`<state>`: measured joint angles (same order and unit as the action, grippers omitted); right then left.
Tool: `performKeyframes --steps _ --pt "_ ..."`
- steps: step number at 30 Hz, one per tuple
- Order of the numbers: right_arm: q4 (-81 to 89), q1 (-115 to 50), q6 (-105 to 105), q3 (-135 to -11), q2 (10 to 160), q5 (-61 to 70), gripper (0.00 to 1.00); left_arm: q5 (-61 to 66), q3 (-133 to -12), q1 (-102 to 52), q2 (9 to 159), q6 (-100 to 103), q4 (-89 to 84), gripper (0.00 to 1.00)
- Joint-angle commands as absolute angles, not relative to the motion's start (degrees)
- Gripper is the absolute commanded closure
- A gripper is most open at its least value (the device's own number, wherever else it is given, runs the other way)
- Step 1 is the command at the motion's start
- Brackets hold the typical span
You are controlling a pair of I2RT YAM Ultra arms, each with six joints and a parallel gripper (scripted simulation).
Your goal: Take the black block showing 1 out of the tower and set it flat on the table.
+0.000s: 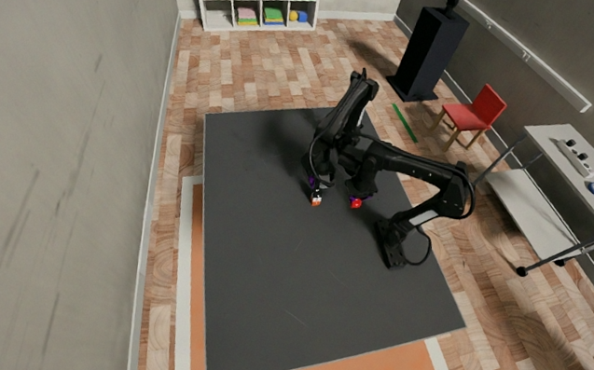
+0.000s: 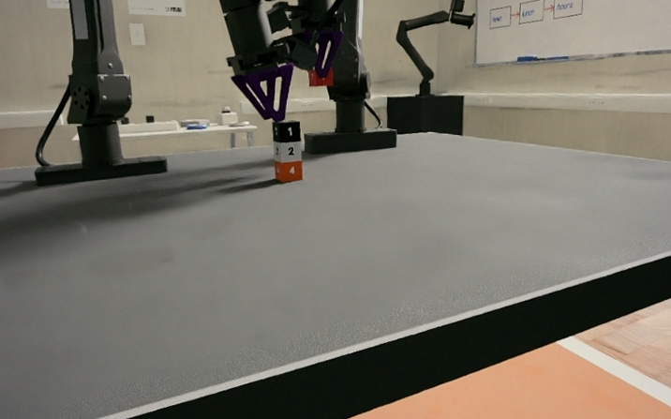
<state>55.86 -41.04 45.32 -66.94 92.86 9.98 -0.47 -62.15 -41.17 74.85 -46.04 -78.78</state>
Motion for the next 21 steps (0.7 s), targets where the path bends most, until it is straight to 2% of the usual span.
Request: performKeyframes --steps 1,21 --pt "55.75 -40.91 45.85 -68.95 92.2 10.88 0.45 -0.42 -63.15 -41.84 72.42 -45.28 -80.15 0.73" --pt "50.58 -42.78 43.92 -68.88 96.88 10.66 0.45 -0.44 -62.61 -41.53 72.97 -45.65 -79.51 0.73"
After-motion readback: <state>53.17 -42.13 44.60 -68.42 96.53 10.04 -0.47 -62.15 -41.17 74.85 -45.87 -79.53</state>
